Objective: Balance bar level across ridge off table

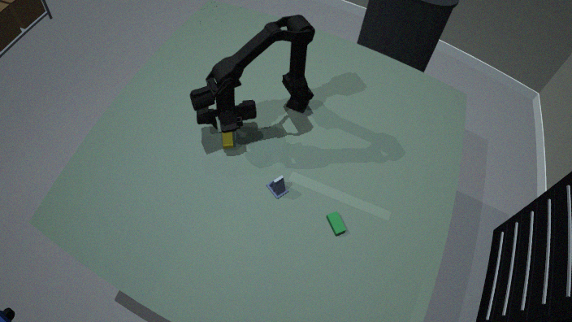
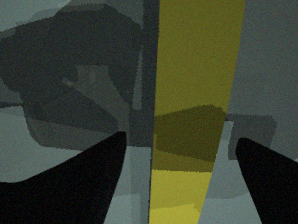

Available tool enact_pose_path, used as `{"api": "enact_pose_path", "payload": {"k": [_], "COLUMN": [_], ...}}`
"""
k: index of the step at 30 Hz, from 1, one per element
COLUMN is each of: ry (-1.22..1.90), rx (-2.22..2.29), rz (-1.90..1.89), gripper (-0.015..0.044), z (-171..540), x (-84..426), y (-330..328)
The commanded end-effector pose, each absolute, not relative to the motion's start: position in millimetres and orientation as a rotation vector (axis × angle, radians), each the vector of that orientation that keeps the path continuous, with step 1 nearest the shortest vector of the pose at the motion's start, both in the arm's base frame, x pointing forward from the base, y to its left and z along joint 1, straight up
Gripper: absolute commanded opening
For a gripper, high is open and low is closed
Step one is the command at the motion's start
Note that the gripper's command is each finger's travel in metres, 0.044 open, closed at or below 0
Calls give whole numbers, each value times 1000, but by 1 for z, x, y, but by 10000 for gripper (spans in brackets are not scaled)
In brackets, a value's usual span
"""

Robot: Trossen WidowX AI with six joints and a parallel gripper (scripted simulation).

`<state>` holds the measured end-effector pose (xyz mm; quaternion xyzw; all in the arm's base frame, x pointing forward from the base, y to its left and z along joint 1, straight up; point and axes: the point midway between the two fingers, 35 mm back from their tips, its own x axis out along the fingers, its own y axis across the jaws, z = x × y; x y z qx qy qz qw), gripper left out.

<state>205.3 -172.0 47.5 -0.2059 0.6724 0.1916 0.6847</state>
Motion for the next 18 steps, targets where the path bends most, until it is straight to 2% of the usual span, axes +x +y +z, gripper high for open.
{"api": "enact_pose_path", "payload": {"k": [1, 2, 9, 16, 18], "ry": [1510, 1510, 1507, 1507, 1507], "rx": [-460, -460, -461, -461, -461], "rz": [424, 424, 429, 429, 429], "gripper": [315, 315, 131, 85, 32], "z": [47, 47, 47, 47, 49], "x": [205, 205, 205, 205, 206], "y": [-172, -172, -172, -172, -172]}}
